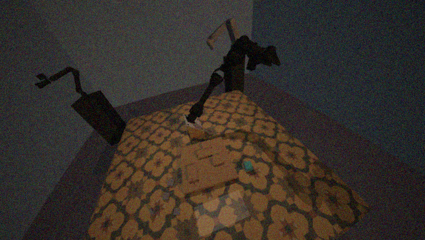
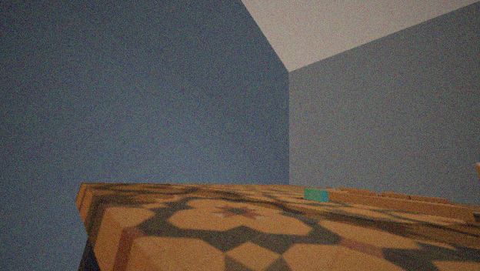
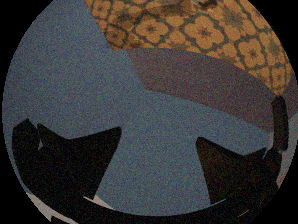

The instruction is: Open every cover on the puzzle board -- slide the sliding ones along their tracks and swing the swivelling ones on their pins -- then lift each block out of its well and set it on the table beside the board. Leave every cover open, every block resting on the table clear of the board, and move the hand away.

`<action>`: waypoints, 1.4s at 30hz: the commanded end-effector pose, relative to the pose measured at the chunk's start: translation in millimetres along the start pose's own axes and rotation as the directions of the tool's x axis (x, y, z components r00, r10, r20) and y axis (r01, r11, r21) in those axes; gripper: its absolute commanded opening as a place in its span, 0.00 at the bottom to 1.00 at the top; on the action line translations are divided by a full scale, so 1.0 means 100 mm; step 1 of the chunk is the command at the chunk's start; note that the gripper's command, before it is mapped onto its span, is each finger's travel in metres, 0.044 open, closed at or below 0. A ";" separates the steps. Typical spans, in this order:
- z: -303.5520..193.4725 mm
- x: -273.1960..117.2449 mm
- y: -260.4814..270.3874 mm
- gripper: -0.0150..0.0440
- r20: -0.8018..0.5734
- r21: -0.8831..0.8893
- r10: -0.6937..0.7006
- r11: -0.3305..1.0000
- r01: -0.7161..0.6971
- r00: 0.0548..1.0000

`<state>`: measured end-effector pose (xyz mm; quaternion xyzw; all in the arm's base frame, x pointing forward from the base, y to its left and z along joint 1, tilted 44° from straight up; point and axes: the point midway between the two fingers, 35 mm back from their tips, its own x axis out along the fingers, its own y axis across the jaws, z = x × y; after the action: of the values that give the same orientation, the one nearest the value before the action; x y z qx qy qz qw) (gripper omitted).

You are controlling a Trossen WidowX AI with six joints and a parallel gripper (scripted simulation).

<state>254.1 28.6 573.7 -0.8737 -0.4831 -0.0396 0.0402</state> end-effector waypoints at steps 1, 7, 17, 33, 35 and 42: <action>0.00 0.00 0.01 0.89 -0.001 0.006 0.000 1.000 0.000 1.000; 0.09 0.02 0.22 0.62 -0.020 0.204 0.017 0.979 -0.013 1.000; 0.20 0.11 0.54 0.25 -0.071 0.504 0.058 0.864 -0.015 0.996; 0.64 0.15 1.20 0.25 -0.071 0.877 0.192 0.480 -0.031 0.979; 0.72 0.15 1.27 0.25 -0.061 0.909 0.204 0.415 -0.030 0.977; 1.02 0.17 1.49 0.25 -0.017 0.985 0.246 0.173 -0.027 0.969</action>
<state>383.4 -22.1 484.9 -0.7052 -0.3328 0.1863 0.5976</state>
